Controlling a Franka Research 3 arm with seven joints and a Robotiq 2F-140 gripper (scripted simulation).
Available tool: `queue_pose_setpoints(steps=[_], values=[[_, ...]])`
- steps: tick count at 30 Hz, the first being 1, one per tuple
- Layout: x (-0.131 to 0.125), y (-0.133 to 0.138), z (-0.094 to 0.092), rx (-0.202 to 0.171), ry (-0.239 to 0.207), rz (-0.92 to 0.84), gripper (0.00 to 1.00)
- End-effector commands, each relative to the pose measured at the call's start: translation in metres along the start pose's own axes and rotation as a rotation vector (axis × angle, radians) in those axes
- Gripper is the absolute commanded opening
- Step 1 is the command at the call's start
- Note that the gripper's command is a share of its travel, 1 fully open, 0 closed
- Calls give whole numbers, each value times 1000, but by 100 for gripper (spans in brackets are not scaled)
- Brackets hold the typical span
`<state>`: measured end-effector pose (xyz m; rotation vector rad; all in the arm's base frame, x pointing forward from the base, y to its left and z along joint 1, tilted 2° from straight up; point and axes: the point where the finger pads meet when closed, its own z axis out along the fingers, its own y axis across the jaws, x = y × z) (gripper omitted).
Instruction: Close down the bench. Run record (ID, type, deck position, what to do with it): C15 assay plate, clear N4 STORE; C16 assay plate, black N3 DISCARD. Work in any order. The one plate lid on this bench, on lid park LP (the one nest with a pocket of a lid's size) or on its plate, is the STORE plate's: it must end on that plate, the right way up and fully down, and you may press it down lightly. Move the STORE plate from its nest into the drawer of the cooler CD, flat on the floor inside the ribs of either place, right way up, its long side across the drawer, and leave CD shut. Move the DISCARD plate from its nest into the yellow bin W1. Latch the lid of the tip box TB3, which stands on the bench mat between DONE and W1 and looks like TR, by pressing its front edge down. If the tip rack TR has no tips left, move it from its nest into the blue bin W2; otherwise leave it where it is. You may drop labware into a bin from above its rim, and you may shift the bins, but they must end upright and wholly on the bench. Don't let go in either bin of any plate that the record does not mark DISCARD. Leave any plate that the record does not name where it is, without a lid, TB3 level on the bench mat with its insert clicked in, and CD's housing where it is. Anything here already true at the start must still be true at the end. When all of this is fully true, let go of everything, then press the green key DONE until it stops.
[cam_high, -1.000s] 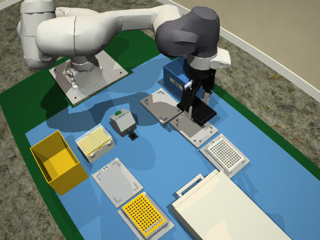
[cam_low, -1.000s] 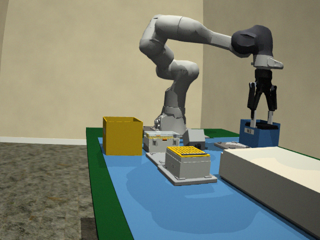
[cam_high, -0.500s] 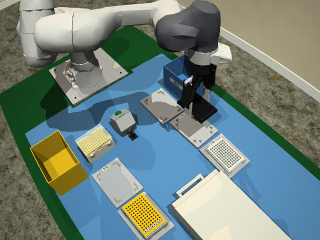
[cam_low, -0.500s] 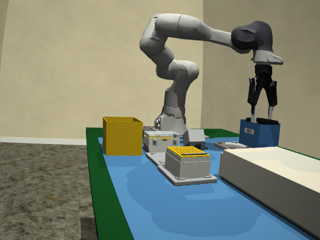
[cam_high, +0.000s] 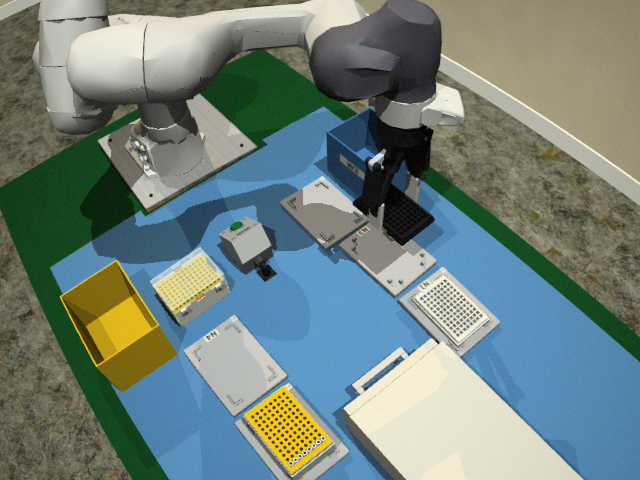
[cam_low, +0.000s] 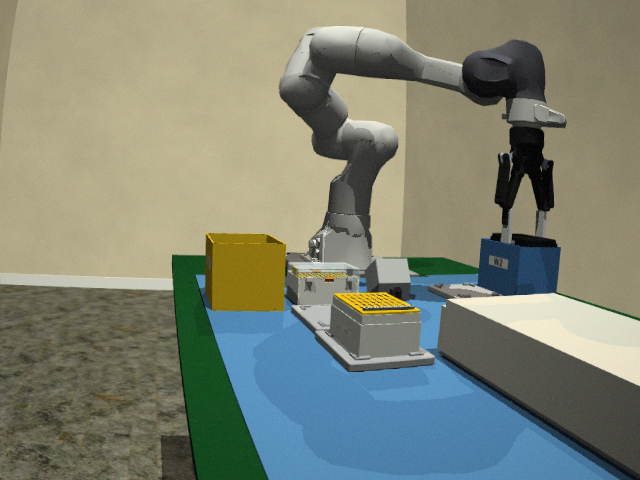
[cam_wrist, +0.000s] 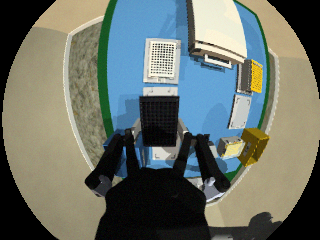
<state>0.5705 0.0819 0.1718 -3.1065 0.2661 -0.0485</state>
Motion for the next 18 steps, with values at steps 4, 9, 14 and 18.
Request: queue_pose_setpoints(steps=[4, 9, 14, 18], values=[[-1, 4, -1, 0, -3, 19, 0], [-6, 16, -1, 0, -3, 19, 0], [-10, 29, -1, 0, -3, 19, 0], [-13, 36, -1, 0, -3, 19, 0]])
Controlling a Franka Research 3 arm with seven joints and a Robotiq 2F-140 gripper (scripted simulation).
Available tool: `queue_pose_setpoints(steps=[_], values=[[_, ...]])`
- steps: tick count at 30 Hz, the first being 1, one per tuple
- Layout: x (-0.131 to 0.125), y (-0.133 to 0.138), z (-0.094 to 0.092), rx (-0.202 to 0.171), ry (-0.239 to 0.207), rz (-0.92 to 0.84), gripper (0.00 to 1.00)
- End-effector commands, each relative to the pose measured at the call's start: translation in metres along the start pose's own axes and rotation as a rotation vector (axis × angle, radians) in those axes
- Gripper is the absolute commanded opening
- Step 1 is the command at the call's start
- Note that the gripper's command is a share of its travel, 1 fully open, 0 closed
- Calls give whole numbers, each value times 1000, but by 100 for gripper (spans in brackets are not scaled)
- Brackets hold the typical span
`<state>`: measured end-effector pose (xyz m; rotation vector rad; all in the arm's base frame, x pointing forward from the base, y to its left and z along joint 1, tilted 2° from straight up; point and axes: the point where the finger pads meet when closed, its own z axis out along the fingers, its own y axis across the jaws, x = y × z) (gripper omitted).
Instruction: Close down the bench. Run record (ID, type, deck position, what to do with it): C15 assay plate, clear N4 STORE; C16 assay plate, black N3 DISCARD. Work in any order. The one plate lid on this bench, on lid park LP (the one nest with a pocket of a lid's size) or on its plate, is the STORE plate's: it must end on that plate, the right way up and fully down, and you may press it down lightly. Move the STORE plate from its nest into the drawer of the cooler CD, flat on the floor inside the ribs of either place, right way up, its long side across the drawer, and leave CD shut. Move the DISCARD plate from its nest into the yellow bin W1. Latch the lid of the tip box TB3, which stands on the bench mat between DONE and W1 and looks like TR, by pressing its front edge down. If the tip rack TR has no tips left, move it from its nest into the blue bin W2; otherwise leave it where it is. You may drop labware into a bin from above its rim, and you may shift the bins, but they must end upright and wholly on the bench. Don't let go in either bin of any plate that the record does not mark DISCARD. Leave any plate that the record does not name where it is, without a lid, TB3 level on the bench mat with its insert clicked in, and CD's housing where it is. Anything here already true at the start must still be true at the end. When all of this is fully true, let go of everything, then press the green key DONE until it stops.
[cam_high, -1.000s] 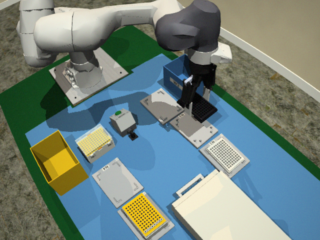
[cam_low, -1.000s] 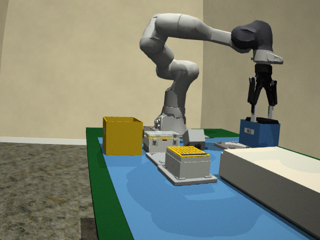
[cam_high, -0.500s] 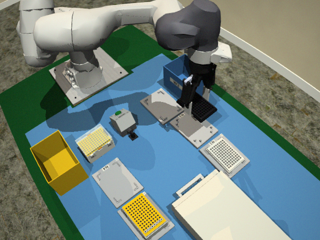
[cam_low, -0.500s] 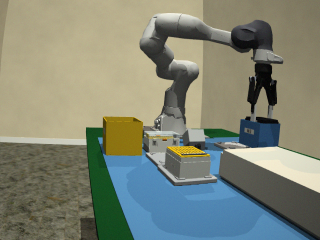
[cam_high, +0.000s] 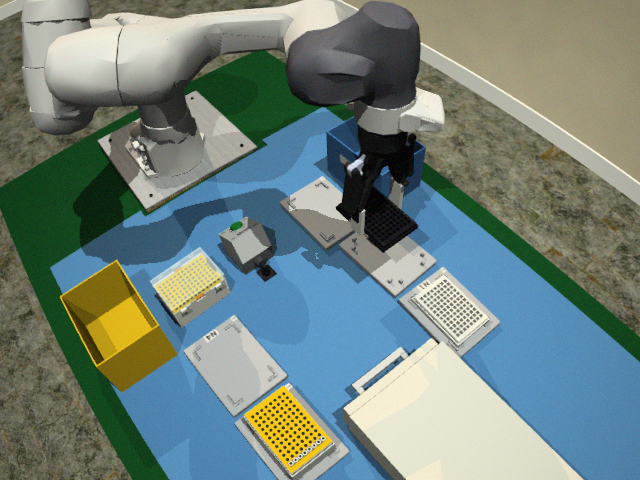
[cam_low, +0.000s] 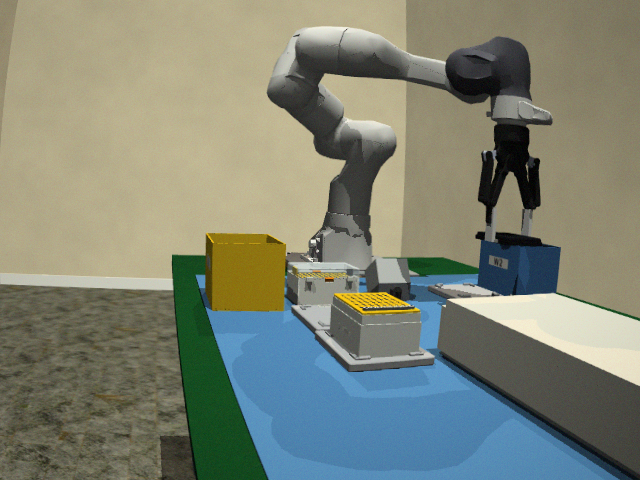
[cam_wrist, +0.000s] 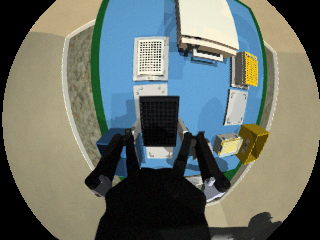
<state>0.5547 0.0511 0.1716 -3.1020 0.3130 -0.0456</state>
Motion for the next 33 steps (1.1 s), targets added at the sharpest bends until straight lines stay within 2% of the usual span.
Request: queue_pose_setpoints(steps=[1, 33], values=[[-2, 3, -1, 1, -1, -11, 0], [-27, 79, -1, 1, -1, -11, 0]])
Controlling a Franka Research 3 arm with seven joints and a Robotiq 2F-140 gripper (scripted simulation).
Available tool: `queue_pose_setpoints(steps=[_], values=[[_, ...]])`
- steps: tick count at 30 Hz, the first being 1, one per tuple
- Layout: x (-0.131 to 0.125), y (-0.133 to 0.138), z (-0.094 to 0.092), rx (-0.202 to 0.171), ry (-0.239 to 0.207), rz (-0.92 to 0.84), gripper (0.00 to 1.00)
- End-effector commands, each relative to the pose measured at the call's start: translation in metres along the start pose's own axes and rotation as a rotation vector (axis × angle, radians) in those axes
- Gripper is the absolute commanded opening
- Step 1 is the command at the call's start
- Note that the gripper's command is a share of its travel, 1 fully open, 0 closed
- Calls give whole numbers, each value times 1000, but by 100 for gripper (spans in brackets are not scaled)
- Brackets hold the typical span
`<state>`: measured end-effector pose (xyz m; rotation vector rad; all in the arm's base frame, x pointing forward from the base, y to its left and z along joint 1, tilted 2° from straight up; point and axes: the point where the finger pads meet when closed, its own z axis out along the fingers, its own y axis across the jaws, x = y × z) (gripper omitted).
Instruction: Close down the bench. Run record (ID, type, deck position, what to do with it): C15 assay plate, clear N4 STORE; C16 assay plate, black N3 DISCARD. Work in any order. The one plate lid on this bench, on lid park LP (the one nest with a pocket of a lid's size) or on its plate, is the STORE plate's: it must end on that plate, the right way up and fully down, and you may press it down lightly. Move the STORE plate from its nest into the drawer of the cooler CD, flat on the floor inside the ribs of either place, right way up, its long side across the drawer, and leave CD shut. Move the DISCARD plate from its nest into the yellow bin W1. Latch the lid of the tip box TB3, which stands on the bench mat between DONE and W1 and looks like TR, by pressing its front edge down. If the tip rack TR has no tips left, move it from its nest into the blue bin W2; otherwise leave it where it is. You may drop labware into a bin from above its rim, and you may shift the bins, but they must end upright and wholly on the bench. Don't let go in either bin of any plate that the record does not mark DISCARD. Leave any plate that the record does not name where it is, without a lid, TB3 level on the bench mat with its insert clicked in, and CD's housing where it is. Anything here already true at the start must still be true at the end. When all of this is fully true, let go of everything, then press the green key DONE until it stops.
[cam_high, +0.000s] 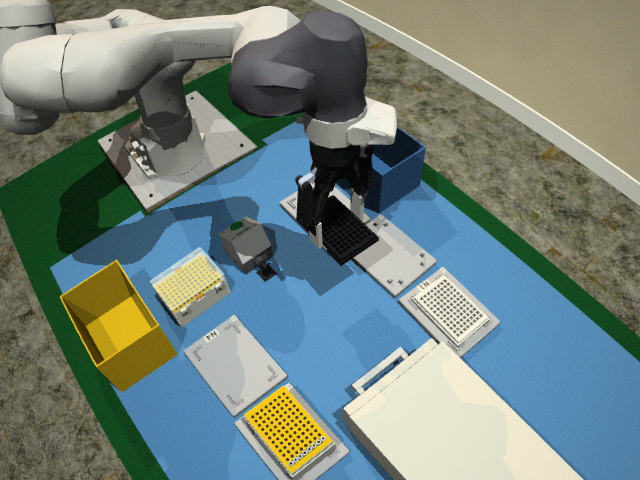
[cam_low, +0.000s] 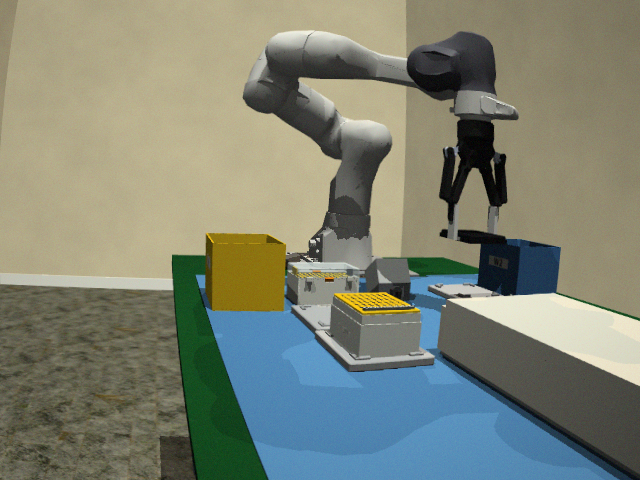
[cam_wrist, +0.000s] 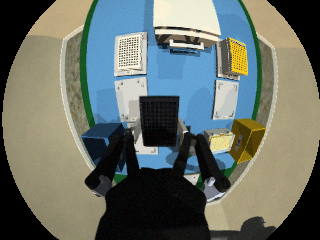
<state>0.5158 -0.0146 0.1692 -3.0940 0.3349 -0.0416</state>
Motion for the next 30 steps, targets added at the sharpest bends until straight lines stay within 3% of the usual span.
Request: queue_pose_setpoints(steps=[1, 30], values=[[-2, 7, 0, -5, 2, -26, 0], [-22, 73, -1, -5, 2, -26, 0]])
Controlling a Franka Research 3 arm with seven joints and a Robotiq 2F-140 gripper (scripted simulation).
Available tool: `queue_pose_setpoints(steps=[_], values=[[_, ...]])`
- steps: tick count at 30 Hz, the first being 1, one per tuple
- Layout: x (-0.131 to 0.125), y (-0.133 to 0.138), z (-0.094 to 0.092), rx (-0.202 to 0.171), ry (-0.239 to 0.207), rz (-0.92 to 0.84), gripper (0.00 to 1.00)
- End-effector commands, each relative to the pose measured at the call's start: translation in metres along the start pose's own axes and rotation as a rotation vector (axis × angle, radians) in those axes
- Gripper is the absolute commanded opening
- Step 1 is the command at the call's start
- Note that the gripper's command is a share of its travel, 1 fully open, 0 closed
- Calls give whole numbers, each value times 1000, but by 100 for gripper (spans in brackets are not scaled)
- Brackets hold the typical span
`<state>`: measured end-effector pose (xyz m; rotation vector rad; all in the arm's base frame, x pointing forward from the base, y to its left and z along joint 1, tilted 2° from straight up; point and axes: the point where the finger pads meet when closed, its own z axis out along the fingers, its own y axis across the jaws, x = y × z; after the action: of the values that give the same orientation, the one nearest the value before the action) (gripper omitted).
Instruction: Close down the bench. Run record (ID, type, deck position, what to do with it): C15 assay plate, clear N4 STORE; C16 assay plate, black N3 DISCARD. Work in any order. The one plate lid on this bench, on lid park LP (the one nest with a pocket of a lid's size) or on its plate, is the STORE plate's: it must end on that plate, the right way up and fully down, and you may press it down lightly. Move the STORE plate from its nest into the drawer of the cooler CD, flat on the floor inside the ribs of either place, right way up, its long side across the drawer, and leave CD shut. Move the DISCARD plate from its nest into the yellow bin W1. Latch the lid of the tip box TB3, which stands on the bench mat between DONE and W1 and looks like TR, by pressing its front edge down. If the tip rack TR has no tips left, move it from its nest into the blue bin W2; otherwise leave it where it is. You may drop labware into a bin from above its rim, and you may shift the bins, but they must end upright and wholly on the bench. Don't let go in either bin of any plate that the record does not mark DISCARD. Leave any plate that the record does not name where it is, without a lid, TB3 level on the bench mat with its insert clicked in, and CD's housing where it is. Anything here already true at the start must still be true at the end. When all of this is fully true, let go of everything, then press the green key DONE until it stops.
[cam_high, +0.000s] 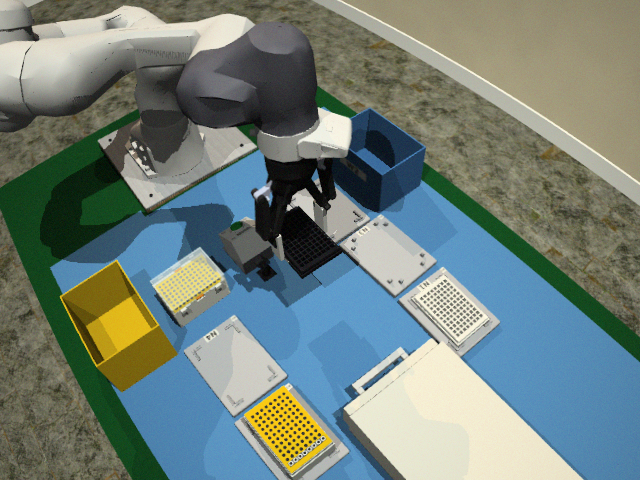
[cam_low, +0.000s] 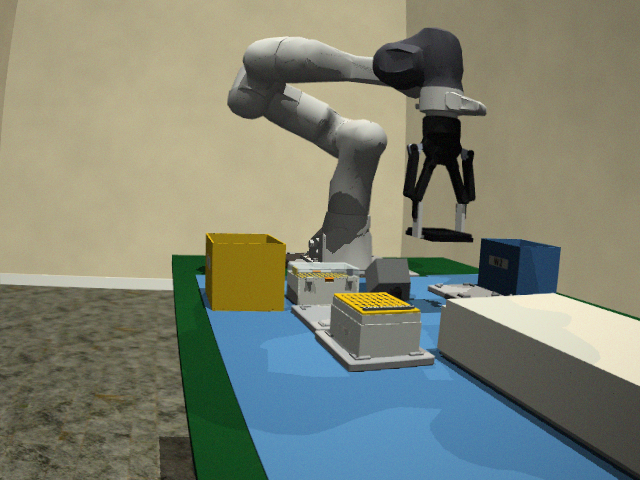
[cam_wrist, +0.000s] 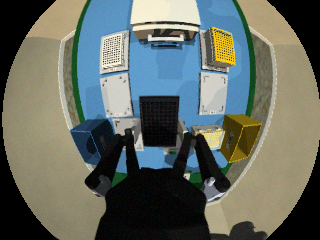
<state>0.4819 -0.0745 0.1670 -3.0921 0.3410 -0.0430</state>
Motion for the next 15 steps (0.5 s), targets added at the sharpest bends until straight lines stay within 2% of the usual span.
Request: queue_pose_setpoints(steps=[1, 15], values=[[-3, 10, 0, -6, 1, -30, 0], [-12, 41, 0, -6, 1, -30, 0]])
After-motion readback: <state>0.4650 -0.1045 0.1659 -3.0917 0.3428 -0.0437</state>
